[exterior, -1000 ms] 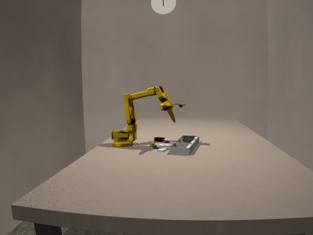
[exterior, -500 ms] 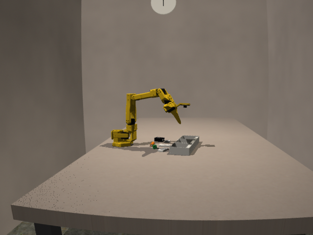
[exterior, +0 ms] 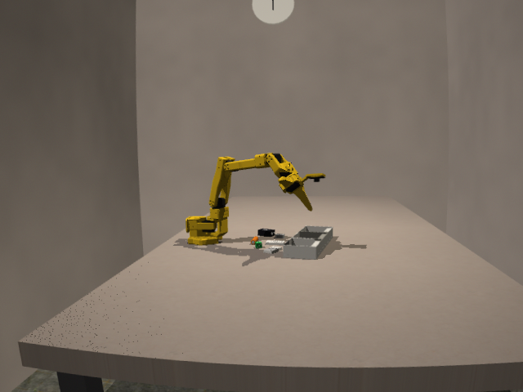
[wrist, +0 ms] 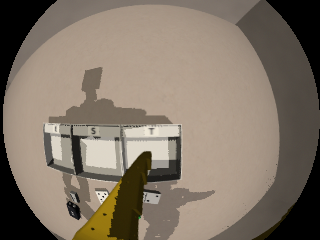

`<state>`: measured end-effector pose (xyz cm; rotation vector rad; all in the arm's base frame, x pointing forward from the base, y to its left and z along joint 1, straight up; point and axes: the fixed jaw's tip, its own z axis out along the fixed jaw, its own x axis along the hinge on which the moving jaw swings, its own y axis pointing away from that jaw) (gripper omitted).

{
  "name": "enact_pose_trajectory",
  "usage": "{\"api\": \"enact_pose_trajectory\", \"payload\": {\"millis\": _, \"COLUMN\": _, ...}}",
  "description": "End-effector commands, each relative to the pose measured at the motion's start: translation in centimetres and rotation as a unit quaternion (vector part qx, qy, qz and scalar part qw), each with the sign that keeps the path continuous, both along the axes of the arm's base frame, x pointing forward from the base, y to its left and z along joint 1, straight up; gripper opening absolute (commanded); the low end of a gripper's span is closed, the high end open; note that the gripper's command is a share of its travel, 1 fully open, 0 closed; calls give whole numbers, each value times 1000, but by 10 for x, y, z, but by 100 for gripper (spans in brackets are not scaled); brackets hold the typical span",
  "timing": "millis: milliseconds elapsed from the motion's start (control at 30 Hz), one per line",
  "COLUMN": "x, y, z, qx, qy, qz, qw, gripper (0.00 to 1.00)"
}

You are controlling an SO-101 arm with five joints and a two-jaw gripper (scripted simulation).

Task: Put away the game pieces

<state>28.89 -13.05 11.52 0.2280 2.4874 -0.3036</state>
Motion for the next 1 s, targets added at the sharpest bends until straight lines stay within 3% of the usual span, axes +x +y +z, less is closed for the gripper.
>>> {"api": "enact_pose_trajectory", "payload": {"millis": 0, "x": 5, "y": -5, "z": 16, "qx": -19, "qy": -32, "qz": 0, "qw": 999, "gripper": 100}}
{"api": "enact_pose_trajectory", "payload": {"millis": 967, "x": 6, "y": -5, "z": 19, "qx": -21, "qy": -37, "qz": 1, "qw": 999, "gripper": 100}}
